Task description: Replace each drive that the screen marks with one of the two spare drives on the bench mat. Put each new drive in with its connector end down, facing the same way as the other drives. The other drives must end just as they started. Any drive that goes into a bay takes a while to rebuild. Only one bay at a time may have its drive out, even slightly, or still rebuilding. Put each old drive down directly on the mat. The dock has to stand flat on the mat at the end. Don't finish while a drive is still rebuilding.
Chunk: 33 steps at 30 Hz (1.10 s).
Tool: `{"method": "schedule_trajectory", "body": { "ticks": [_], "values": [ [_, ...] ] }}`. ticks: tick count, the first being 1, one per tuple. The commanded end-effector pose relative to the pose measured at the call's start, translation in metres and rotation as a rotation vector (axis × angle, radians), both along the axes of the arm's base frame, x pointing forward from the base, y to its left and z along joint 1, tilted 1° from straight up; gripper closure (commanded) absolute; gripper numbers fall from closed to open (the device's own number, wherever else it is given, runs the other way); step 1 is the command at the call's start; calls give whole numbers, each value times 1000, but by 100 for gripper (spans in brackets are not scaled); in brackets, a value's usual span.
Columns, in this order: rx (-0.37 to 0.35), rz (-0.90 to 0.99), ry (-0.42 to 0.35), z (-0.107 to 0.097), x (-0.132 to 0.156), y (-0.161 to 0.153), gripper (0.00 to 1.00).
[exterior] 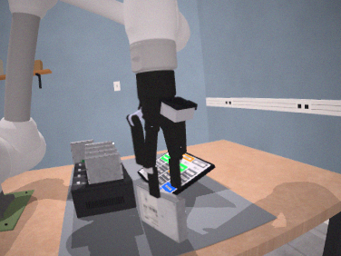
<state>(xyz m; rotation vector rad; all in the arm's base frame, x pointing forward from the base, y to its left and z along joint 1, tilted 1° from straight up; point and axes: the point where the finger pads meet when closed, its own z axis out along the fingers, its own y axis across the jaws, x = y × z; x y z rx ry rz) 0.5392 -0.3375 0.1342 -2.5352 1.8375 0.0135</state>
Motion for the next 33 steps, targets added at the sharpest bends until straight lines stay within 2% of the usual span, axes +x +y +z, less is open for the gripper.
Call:
{"method": "schedule_trajectory", "body": {
  "ticks": [1,14,33],
  "values": [
    [0,0,-1,0,0,0,60],
    [0,0,-1,-7,0,0,60],
    [0,0,-1,-38,0,0,60]
  ]
}}
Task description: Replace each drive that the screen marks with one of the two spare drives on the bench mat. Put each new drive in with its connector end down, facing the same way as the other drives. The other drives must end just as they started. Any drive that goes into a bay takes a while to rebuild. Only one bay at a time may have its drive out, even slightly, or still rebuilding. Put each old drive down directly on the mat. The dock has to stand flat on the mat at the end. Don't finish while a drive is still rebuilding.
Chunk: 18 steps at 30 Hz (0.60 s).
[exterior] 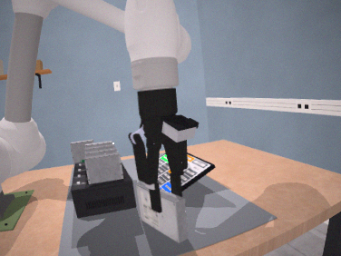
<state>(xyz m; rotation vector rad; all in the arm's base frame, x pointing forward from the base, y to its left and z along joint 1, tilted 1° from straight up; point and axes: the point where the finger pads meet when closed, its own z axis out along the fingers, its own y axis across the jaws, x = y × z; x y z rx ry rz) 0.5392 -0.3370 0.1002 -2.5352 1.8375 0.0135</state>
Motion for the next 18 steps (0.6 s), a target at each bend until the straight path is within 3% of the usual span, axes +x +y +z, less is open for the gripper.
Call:
{"method": "schedule_trajectory", "body": {
  "ticks": [1,18],
  "values": [
    [0,0,-1,-6,0,0,60],
    [0,0,-1,-28,0,0,60]
  ]
}}
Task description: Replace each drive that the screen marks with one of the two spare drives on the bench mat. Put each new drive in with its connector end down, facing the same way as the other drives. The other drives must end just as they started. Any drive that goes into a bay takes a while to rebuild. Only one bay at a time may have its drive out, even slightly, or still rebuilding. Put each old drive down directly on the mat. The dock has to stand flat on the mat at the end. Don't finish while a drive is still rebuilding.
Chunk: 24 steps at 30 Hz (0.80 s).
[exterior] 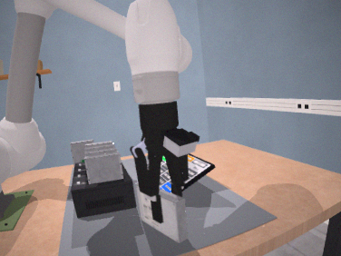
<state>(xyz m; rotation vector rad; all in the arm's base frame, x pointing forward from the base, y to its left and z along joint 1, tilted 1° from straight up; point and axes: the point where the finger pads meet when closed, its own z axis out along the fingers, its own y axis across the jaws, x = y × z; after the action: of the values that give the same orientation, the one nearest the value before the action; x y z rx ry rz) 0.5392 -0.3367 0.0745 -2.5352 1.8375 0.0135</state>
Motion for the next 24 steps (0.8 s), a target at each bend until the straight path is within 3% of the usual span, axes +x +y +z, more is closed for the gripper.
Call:
{"method": "schedule_trajectory", "body": {
  "ticks": [1,22,23,24],
  "values": [
    [0,0,-1,-2,0,0,60],
    [0,0,-1,-5,0,0,60],
    [0,0,-1,-5,0,0,74],
    [0,0,-1,-5,0,0,74]
  ]
}}
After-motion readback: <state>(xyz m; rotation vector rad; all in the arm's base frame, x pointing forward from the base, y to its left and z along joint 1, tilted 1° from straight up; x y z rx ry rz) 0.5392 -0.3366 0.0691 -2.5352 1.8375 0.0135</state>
